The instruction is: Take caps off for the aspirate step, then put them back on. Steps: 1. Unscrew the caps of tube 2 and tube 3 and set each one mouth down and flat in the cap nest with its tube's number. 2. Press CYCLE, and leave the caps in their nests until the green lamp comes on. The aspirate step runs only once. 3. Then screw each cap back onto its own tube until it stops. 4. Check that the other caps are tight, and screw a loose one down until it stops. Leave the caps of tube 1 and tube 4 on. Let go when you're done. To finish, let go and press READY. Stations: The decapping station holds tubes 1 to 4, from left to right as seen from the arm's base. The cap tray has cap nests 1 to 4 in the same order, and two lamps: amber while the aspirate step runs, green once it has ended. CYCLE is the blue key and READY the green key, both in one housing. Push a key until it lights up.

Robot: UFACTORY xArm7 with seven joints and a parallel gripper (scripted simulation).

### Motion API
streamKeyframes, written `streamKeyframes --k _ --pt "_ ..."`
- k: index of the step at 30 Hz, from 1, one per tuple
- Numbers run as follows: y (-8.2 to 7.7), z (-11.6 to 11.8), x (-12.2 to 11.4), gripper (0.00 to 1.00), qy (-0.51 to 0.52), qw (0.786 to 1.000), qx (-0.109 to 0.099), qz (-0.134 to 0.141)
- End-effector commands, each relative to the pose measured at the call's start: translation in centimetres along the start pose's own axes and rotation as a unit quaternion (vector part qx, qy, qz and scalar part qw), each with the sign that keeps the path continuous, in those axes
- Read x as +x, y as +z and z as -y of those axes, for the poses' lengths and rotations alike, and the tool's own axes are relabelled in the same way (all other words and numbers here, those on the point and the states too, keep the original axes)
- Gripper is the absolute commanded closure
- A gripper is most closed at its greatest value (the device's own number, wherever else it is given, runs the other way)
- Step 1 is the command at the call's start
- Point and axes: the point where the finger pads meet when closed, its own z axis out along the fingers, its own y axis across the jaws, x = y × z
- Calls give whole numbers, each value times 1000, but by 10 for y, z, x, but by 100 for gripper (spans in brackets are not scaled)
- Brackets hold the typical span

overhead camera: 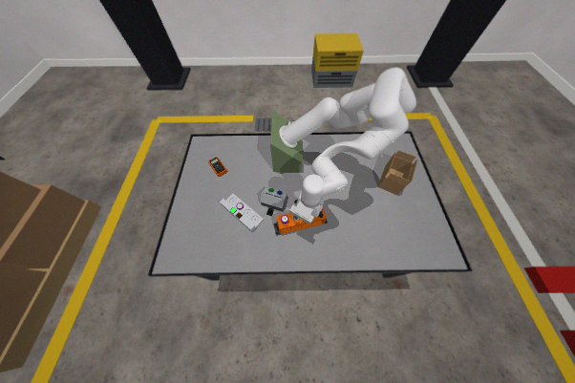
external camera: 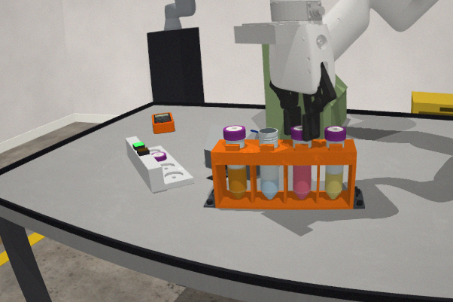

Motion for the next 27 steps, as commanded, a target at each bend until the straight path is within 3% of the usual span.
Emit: streamKeyframes --k 1,3,12,18,25,27 --pt "-2 0 2 100 0 1000 1 -2" --pt "-2 0 2 100 0 1000 1 -2" --pt "-1 0 2 100 174 985 1 -2" --pt "-1 0 2 100 319 948 1 -2" --pt "-1 0 2 100 468 884 3 -2" --pt "-1 0 2 100 468 884 3 -2"
